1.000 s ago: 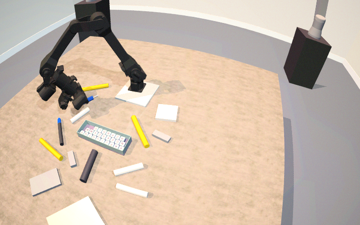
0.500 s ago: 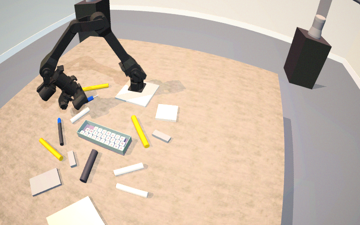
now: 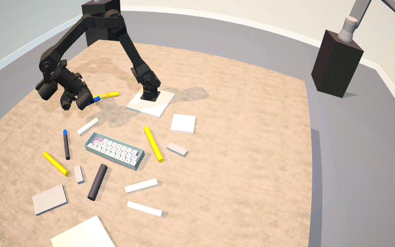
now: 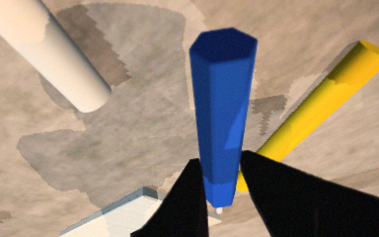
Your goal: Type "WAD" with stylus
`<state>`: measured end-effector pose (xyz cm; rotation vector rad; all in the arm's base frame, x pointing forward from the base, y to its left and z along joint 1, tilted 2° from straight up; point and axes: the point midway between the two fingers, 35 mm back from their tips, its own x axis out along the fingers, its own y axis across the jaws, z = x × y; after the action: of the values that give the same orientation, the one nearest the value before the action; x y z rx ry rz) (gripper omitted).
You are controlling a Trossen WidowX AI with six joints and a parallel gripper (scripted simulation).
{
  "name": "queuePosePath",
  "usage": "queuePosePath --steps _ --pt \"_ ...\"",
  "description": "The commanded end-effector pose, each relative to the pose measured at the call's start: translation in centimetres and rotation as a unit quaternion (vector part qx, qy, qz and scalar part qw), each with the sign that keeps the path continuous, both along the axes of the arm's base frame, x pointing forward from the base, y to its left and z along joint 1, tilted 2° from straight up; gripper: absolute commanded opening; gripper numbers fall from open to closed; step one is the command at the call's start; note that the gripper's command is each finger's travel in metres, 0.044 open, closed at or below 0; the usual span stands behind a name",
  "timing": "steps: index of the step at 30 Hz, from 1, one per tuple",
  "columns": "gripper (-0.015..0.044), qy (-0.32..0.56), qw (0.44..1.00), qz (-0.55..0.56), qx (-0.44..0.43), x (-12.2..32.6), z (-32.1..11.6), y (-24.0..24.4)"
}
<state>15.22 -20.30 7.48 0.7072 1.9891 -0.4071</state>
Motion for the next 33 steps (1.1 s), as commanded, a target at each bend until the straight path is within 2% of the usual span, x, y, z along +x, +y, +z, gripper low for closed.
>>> queuePosePath --steps 1,17,33 --pt "0.0000 -0.006 1.000 0.001 -0.005 0.1 -0.1 0.1" --pt "0.0000 -0.176 0.980 0.019 -0.093 3.6 -0.6 2.1" --pt "0.0000 -0.355 0.917 0.068 -0.171 7.2 0.6 4.1"
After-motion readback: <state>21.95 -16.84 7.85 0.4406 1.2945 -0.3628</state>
